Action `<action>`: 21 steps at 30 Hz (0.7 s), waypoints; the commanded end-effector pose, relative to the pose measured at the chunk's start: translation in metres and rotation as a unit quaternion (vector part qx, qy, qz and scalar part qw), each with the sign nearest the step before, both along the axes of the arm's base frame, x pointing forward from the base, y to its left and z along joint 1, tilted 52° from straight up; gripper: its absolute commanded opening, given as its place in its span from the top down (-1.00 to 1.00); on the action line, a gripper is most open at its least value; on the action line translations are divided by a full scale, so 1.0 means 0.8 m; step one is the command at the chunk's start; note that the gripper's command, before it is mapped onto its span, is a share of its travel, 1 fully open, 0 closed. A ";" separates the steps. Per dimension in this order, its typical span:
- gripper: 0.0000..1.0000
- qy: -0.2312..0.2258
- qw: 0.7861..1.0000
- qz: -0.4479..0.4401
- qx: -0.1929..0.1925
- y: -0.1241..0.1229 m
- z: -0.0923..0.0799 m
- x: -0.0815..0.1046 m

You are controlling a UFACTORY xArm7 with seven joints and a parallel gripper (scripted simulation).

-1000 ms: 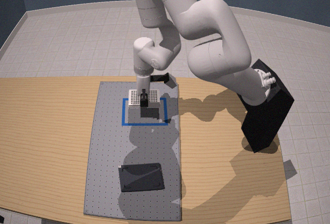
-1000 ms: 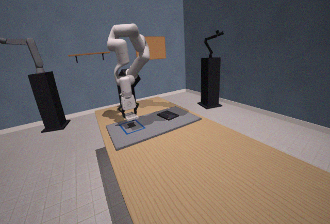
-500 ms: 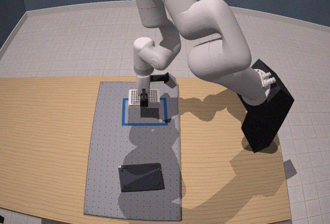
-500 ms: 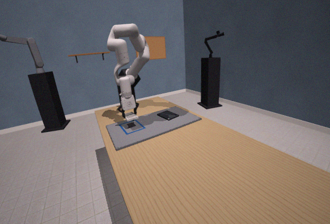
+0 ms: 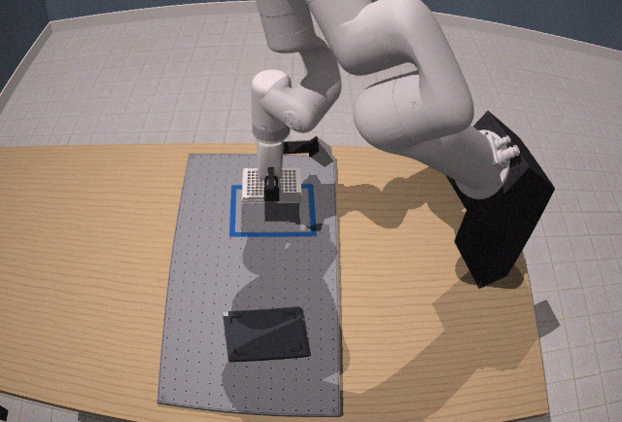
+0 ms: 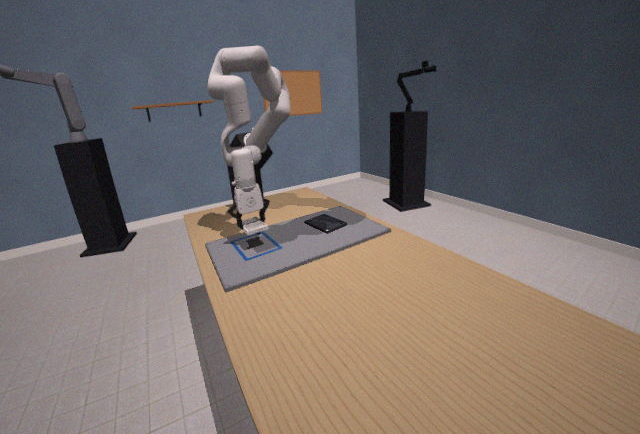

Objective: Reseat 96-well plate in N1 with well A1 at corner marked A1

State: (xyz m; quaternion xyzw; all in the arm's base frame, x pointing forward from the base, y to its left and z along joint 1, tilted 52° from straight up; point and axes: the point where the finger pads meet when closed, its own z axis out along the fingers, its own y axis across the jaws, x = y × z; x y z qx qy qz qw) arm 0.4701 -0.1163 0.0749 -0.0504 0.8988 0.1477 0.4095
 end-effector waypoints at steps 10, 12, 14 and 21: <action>1.00 0.000 1.000 -0.001 0.000 0.002 -0.008 0.009; 1.00 0.000 1.000 -0.001 0.000 0.004 -0.010 0.012; 1.00 0.000 1.000 -0.001 0.000 0.005 -0.013 0.015; 1.00 0.000 1.000 -0.001 0.000 0.009 -0.022 0.025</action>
